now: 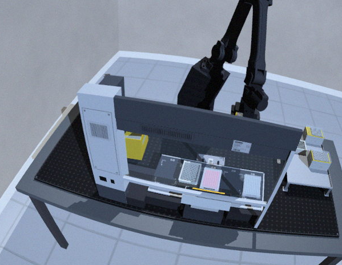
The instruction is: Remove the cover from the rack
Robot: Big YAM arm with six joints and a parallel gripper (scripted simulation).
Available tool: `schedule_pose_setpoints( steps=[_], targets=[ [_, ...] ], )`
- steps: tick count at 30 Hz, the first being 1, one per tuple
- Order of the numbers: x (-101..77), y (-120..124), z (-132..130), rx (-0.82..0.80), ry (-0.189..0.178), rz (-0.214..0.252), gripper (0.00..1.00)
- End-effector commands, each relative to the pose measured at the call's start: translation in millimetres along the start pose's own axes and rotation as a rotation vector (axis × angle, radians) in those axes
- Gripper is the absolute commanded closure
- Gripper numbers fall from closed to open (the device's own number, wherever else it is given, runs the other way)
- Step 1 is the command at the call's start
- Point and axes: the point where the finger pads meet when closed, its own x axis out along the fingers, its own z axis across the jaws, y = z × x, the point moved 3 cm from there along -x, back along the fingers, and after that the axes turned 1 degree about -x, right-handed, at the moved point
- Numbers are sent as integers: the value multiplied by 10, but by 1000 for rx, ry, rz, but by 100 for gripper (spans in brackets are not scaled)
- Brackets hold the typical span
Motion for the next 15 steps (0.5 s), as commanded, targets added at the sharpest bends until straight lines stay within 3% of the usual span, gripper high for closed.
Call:
schedule_pose_setpoints(
  steps=[1, 5, 6, 9, 15],
  targets=[
    [-47, 82, 81, 17, -18, -33, 100],
    [-45, 154, 81, 18, -18, -33, 100],
    [-87, 32, 121, 26, -29, -54, 100],
    [-37, 101, 72, 21, -14, -26, 100],
    [-37, 101, 72, 21, -14, -26, 100]
  ],
)
